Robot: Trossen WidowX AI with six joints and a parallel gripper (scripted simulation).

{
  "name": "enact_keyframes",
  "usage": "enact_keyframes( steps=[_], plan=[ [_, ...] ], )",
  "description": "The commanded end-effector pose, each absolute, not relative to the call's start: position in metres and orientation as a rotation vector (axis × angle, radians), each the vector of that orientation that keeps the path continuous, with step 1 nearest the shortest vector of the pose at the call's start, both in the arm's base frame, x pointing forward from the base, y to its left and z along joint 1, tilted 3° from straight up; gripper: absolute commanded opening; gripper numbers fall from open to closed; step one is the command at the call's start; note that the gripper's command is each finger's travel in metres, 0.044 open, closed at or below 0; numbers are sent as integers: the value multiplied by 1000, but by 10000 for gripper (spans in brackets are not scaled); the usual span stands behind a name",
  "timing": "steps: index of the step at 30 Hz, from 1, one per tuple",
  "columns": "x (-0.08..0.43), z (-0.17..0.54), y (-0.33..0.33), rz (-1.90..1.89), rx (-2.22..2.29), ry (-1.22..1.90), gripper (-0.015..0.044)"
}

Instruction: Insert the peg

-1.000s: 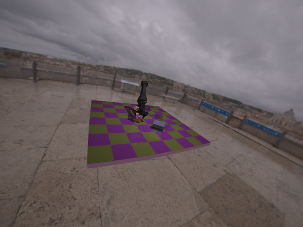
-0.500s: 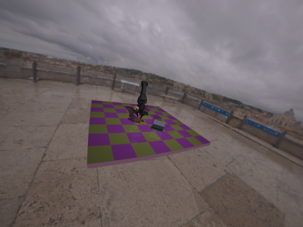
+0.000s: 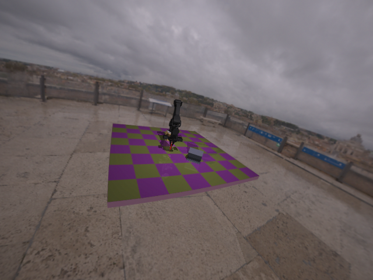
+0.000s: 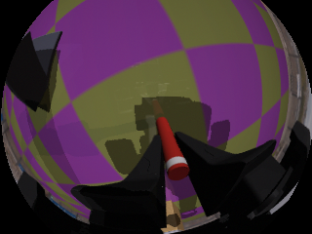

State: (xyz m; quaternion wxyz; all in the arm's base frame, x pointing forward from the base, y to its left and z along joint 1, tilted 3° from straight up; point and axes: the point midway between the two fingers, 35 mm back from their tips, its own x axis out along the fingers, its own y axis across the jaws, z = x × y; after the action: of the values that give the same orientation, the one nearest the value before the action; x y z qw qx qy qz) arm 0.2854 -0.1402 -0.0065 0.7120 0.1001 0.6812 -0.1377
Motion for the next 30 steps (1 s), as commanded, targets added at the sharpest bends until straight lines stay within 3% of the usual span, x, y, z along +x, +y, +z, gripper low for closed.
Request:
enact_keyframes(
  steps=[1,12,30],
  plan=[
    [289,11,-141,-306,220,1500,0],
    [286,65,-138,-302,220,1503,0],
    [297,65,-127,-256,87,1516,0]
  ],
)
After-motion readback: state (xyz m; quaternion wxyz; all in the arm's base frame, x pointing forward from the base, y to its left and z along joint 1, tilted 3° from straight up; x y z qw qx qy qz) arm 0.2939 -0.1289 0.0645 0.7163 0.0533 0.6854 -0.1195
